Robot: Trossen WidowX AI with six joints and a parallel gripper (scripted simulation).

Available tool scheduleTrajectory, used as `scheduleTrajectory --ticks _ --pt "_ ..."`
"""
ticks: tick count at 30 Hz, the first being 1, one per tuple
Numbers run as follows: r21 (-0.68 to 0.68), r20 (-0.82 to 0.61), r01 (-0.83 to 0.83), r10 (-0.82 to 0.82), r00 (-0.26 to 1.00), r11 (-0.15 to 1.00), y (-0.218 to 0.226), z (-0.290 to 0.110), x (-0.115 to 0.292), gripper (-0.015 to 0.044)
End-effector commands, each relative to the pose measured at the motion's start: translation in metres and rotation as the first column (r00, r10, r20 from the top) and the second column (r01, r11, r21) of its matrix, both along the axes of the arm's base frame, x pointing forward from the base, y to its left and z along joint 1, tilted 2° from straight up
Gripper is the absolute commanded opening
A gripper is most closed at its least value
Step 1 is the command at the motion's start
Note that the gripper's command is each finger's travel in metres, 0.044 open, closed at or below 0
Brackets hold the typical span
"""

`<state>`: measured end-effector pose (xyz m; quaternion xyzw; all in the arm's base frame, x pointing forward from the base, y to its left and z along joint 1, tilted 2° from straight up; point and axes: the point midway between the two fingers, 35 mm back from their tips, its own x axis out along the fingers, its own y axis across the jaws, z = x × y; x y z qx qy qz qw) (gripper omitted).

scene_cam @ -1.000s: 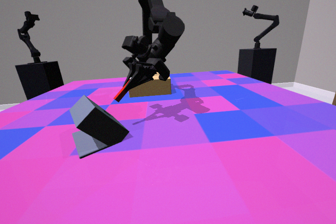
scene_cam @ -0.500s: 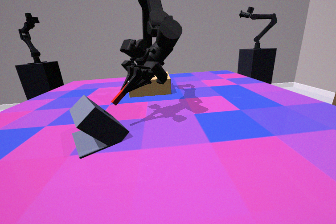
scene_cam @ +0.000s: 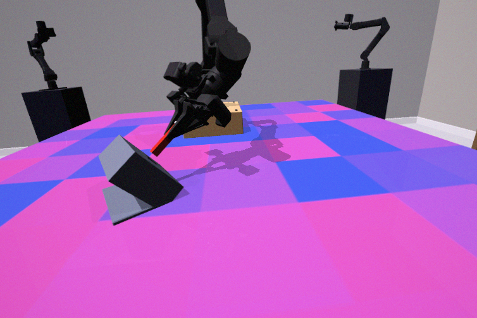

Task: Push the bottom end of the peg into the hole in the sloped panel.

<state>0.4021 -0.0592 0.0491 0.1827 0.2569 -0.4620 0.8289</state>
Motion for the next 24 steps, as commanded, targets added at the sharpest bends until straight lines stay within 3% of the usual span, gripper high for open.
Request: scheduleTrajectory --ticks 1,24 --pt "0.0 -0.009 -0.005 0.005 1.0 1.0 -0.0022 -0.0052 0.0014 0.0" --pt "0.0 0.0 0.0 0.0 1.0 1.0 -0.0021 -0.0034 0.0014 0.0"
